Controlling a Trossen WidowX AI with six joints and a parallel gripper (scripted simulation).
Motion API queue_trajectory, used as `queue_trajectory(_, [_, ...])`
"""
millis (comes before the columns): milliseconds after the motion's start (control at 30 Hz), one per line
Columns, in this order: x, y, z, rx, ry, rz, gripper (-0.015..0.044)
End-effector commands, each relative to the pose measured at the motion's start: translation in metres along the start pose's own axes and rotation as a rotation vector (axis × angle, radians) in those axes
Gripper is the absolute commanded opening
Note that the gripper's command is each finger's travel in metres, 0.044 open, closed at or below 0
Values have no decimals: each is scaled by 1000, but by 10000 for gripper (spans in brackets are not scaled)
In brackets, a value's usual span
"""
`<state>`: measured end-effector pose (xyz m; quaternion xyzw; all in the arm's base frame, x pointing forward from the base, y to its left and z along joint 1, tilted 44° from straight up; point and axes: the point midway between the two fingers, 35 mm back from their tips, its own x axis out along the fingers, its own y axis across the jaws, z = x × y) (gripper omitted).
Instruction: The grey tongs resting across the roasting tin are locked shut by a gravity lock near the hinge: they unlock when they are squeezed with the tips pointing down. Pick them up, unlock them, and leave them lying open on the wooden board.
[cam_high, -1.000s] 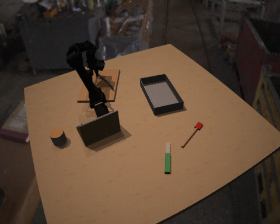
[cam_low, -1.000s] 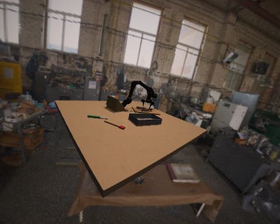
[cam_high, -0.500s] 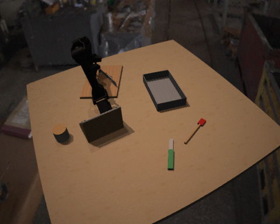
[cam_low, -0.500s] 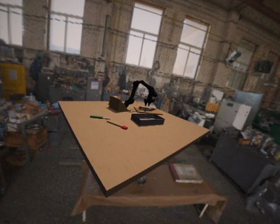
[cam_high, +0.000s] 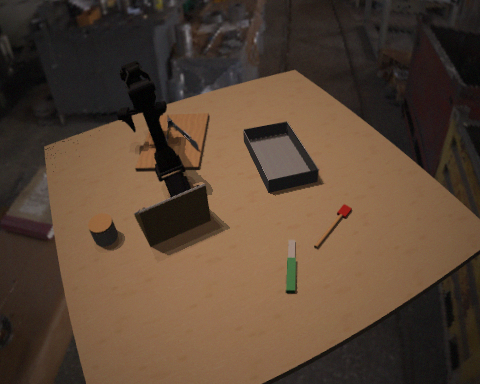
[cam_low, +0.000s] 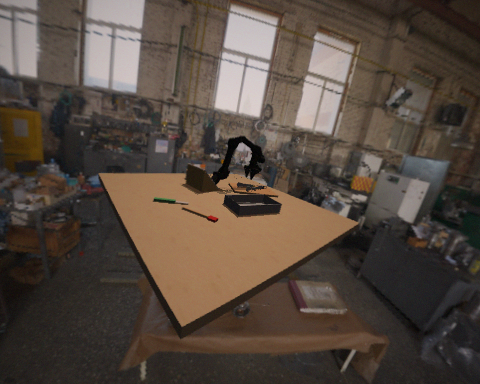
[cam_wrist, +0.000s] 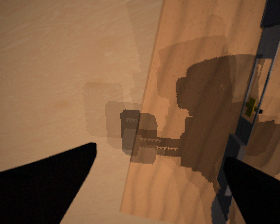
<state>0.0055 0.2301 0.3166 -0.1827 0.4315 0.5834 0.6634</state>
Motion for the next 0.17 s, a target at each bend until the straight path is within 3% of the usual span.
queue_trajectory(0, [-43,21,-17,-1029,-65,-33,440])
queue_trajectory(133, [-50,25,-20,-1277,-70,-42,440])
